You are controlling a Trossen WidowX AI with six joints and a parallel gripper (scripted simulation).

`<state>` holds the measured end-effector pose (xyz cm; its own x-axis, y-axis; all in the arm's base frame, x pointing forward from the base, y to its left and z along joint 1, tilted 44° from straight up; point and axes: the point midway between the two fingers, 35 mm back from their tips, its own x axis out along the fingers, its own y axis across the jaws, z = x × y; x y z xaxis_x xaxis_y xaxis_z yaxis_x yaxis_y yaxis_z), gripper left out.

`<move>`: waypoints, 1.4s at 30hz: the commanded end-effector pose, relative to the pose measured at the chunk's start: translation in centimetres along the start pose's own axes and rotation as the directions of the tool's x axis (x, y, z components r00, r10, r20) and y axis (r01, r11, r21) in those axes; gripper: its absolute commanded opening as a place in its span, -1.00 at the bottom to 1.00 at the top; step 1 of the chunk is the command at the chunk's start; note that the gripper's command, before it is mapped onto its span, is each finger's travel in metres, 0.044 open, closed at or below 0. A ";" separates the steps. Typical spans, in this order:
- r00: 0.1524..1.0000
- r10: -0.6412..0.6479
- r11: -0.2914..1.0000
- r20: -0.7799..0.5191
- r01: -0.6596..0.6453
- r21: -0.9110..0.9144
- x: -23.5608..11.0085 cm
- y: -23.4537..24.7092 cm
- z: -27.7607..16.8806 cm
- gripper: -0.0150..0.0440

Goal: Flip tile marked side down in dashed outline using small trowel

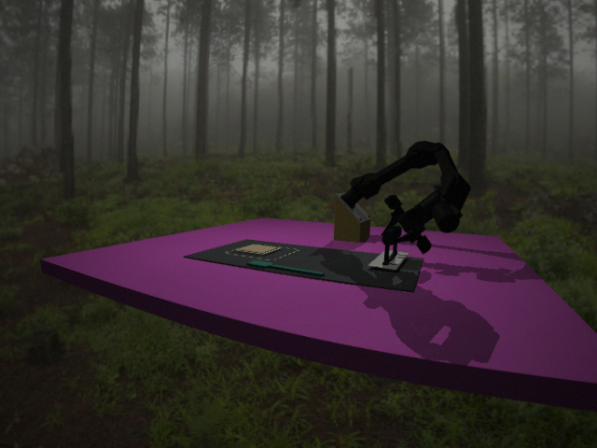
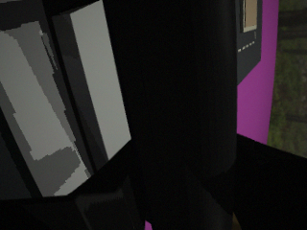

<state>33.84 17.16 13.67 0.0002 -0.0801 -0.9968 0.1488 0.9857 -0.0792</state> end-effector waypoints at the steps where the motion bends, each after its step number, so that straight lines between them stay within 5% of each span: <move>1: 1.000 -0.005 1.000 0.006 0.005 0.011 0.4 0.2 0.2 -0.49; 6: 1.000 -0.004 1.000 0.006 0.004 0.011 0.7 0.6 0.2 -0.49; 18: 1.000 -0.004 1.000 0.006 0.004 0.011 0.7 0.6 0.2 0.53; 42: 1.000 0.004 1.000 0.020 -0.004 -0.002 -3.4 0.7 0.1 0.53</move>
<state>34.00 18.10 16.00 0.0116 -0.0766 -0.9970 0.1495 0.9860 -0.0741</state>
